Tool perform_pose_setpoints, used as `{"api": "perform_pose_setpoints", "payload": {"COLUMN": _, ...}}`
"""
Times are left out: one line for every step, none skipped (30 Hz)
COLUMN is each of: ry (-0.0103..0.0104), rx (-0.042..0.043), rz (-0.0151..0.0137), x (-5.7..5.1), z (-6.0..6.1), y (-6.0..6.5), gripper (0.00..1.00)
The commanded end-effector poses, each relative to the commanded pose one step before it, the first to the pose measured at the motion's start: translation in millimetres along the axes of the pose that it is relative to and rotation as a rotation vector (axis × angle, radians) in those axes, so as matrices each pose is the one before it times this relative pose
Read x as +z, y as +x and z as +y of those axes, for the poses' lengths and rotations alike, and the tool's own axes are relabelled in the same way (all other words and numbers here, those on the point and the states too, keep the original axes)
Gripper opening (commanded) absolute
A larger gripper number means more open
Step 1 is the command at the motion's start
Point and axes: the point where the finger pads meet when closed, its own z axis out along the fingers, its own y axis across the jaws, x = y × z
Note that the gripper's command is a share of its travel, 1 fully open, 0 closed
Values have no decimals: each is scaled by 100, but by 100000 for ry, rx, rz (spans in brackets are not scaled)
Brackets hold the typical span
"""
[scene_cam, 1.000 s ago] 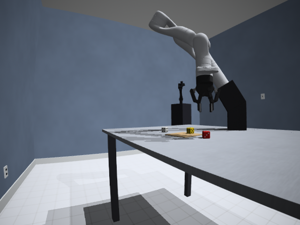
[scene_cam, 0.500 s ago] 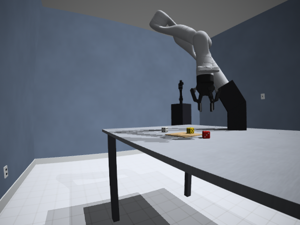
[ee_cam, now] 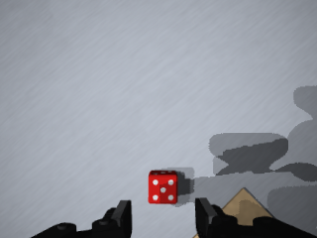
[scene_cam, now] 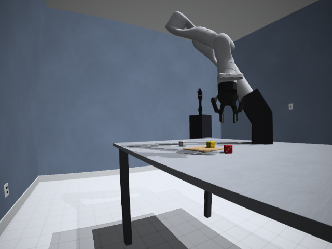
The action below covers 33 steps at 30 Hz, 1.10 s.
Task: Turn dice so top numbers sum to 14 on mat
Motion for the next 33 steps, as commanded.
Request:
{"api": "perform_pose_setpoints", "payload": {"ry": 183, "rx": -302, "rz": -318, "x": -147, "z": -233, "y": 72, "gripper": 46}}
{"api": "perform_pose_setpoints", "payload": {"ry": 0, "rx": 0, "rz": 0, "x": 0, "z": 0, "y": 0, "gripper": 100}}
{"api": "perform_pose_setpoints", "payload": {"ry": 0, "rx": 0, "rz": 0, "x": 0, "z": 0, "y": 0, "gripper": 100}}
{"api": "perform_pose_setpoints", "payload": {"ry": 0, "rx": 0, "rz": 0, "x": 0, "z": 0, "y": 0, "gripper": 100}}
{"api": "perform_pose_setpoints", "payload": {"ry": 0, "rx": 0, "rz": 0, "x": 0, "z": 0, "y": 0, "gripper": 100}}
{"api": "perform_pose_setpoints", "payload": {"ry": 0, "rx": 0, "rz": 0, "x": 0, "z": 0, "y": 0, "gripper": 100}}
{"api": "perform_pose_setpoints", "payload": {"ry": 0, "rx": 0, "rz": 0, "x": 0, "z": 0, "y": 0, "gripper": 100}}
{"api": "perform_pose_setpoints", "payload": {"ry": 0, "rx": 0, "rz": 0, "x": 0, "z": 0, "y": 0, "gripper": 100}}
{"api": "perform_pose_setpoints", "payload": {"ry": 0, "rx": 0, "rz": 0, "x": 0, "z": 0, "y": 0, "gripper": 100}}
{"api": "perform_pose_setpoints", "payload": {"ry": 0, "rx": 0, "rz": 0, "x": 0, "z": 0, "y": 0, "gripper": 100}}
{"api": "perform_pose_setpoints", "payload": {"ry": 0, "rx": 0, "rz": 0, "x": 0, "z": 0, "y": 0, "gripper": 100}}
{"api": "perform_pose_setpoints", "payload": {"ry": 0, "rx": 0, "rz": 0, "x": 0, "z": 0, "y": 0, "gripper": 100}}
{"api": "perform_pose_setpoints", "payload": {"ry": -221, "rx": 255, "rz": 498, "x": 60, "z": 226, "y": 17, "gripper": 100}}
{"api": "perform_pose_setpoints", "payload": {"ry": 0, "rx": -23, "rz": 0, "x": 0, "z": 0, "y": 0, "gripper": 100}}
{"api": "perform_pose_setpoints", "payload": {"ry": 0, "rx": -60, "rz": 0, "x": 1, "z": 0, "y": 0, "gripper": 100}}
{"api": "perform_pose_setpoints", "payload": {"ry": 0, "rx": -113, "rz": 0, "x": 2, "z": 0, "y": -1, "gripper": 100}}
{"api": "perform_pose_setpoints", "payload": {"ry": 0, "rx": -182, "rz": 0, "x": 3, "z": 0, "y": -1, "gripper": 100}}
{"api": "perform_pose_setpoints", "payload": {"ry": 0, "rx": -264, "rz": -1, "x": 4, "z": 0, "y": -1, "gripper": 100}}
{"api": "perform_pose_setpoints", "payload": {"ry": 0, "rx": -358, "rz": -1, "x": 6, "z": 0, "y": -2, "gripper": 100}}
{"api": "perform_pose_setpoints", "payload": {"ry": 0, "rx": -463, "rz": -1, "x": 8, "z": 0, "y": -2, "gripper": 100}}
{"api": "perform_pose_setpoints", "payload": {"ry": 0, "rx": -577, "rz": -1, "x": 10, "z": 0, "y": -3, "gripper": 100}}
{"api": "perform_pose_setpoints", "payload": {"ry": 0, "rx": -700, "rz": -2, "x": 12, "z": 0, "y": -3, "gripper": 100}}
{"api": "perform_pose_setpoints", "payload": {"ry": 0, "rx": -830, "rz": -2, "x": 14, "z": 0, "y": -4, "gripper": 100}}
{"api": "perform_pose_setpoints", "payload": {"ry": 0, "rx": -966, "rz": -2, "x": 16, "z": 1, "y": -4, "gripper": 100}}
{"api": "perform_pose_setpoints", "payload": {"ry": 0, "rx": -1107, "rz": -3, "x": 19, "z": 1, "y": -5, "gripper": 100}}
{"api": "perform_pose_setpoints", "payload": {"ry": 0, "rx": -1251, "rz": -3, "x": 21, "z": 1, "y": -6, "gripper": 100}}
{"api": "perform_pose_setpoints", "payload": {"ry": 0, "rx": -1398, "rz": -4, "x": 24, "z": 0, "y": -6, "gripper": 100}}
{"api": "perform_pose_setpoints", "payload": {"ry": 0, "rx": 0, "rz": 0, "x": 0, "z": 0, "y": 0, "gripper": 100}}
{"api": "perform_pose_setpoints", "payload": {"ry": 0, "rx": 0, "rz": 0, "x": 0, "z": 0, "y": 0, "gripper": 100}}
{"api": "perform_pose_setpoints", "payload": {"ry": 0, "rx": -1547, "rz": -4, "x": 26, "z": 0, "y": -7, "gripper": 100}}
{"api": "perform_pose_setpoints", "payload": {"ry": 0, "rx": -1696, "rz": -4, "x": 29, "z": 0, "y": -8, "gripper": 100}}
{"api": "perform_pose_setpoints", "payload": {"ry": 1, "rx": -1846, "rz": -5, "x": 31, "z": 0, "y": -9, "gripper": 100}}
{"api": "perform_pose_setpoints", "payload": {"ry": 1, "rx": -1994, "rz": -5, "x": 34, "z": 0, "y": -9, "gripper": 100}}
